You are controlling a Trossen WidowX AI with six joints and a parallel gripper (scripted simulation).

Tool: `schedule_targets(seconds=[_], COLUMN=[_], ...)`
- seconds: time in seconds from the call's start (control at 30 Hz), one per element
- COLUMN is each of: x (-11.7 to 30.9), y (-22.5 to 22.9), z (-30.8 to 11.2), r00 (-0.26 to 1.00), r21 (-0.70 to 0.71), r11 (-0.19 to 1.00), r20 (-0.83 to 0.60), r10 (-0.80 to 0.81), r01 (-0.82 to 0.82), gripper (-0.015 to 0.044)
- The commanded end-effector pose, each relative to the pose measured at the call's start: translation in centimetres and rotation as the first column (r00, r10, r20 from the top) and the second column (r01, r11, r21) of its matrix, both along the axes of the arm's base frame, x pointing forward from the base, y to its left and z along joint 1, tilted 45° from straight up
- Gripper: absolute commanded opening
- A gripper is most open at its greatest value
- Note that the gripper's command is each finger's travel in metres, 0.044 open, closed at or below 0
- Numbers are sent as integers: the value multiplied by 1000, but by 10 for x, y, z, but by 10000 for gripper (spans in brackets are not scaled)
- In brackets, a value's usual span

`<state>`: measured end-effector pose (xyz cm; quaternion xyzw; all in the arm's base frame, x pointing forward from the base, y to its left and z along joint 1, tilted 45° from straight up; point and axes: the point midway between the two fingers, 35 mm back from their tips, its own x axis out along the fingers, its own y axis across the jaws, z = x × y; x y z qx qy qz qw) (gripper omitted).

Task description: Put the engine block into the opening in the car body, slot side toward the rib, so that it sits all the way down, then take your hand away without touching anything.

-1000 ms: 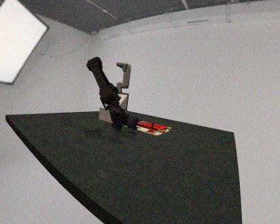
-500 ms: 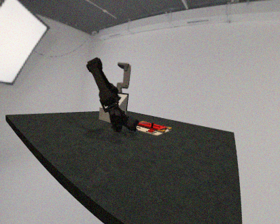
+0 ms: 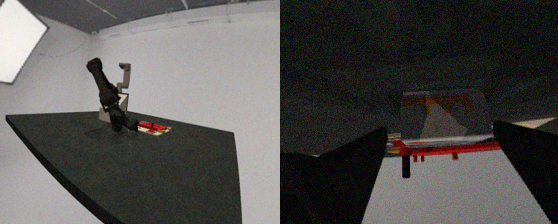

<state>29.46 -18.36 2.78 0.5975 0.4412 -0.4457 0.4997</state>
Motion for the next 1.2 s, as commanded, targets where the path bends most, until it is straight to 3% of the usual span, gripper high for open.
schedule_targets(seconds=[0.0,0.37,1.17], x=[0,-9,-8], y=[0,1,1], z=[2,44,41], r00=[1000,1000,1000], r21=[-4,-9,-10], r11=[1000,1000,1000], r20=[1,4,5], r10=[1,2,3], r01=[-1,-2,-3], gripper=[440,440,440])
